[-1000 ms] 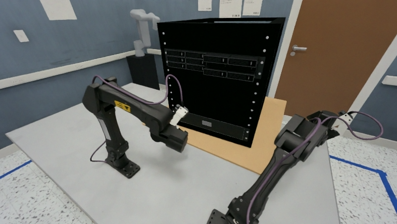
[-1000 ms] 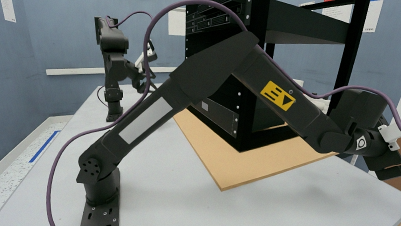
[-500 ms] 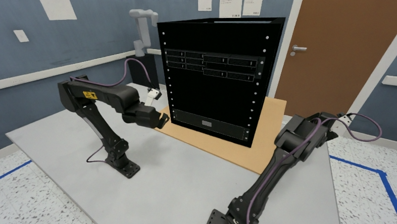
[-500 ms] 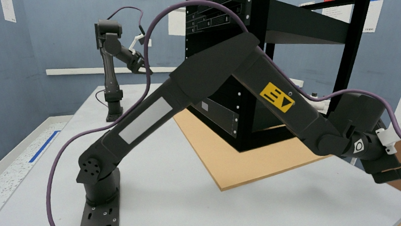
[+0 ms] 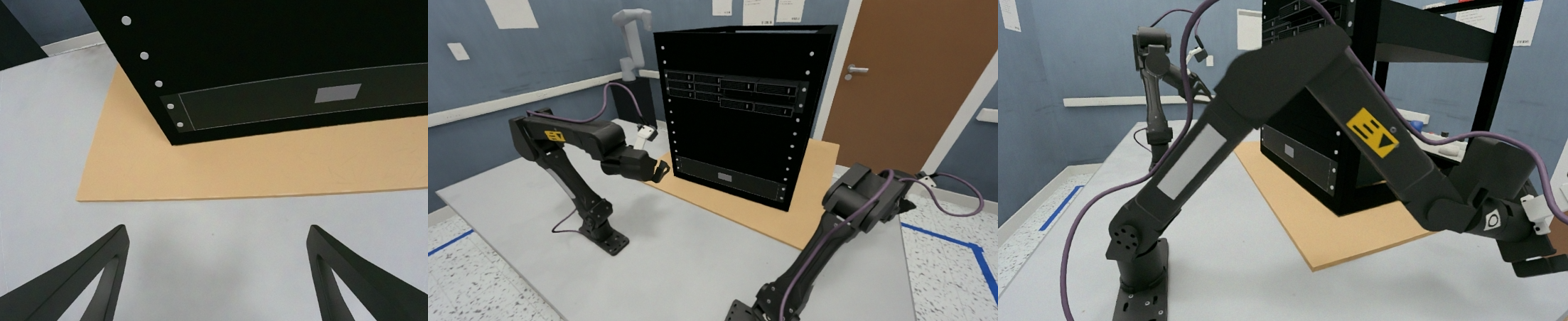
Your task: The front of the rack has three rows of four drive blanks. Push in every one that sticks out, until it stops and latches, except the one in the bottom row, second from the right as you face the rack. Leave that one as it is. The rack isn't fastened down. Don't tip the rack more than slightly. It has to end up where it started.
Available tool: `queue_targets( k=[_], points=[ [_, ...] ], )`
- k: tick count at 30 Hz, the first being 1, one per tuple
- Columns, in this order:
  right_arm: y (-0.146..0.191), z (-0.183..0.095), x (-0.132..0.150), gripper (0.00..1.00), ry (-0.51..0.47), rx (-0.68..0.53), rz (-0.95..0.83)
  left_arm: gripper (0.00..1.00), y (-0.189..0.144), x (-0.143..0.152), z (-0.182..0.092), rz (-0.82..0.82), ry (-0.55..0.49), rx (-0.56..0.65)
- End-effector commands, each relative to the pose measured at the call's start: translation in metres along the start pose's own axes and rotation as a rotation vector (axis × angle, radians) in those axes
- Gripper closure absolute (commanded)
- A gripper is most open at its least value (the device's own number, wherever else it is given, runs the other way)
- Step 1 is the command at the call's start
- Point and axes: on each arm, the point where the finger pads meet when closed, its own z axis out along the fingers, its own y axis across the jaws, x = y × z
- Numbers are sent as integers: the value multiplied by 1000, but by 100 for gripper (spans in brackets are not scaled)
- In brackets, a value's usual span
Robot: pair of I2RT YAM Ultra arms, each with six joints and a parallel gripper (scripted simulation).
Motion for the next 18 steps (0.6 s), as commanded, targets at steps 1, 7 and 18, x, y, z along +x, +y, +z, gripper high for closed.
queue_targets(
  k=[1, 7, 18],
  points=[
    [12, -31, -33, 0, -76, -64, -30, 0, 10, -4, 3, -24, -17, -24],
    [-12, -85, -31, 0, -75, -63, -31, 0, 21, -7, 11, -58, -6, -78],
    [-64, -200, -28, 0, -73, -60, -35, 0, 58, -12, 30, -154, 25, -233]
  ],
)
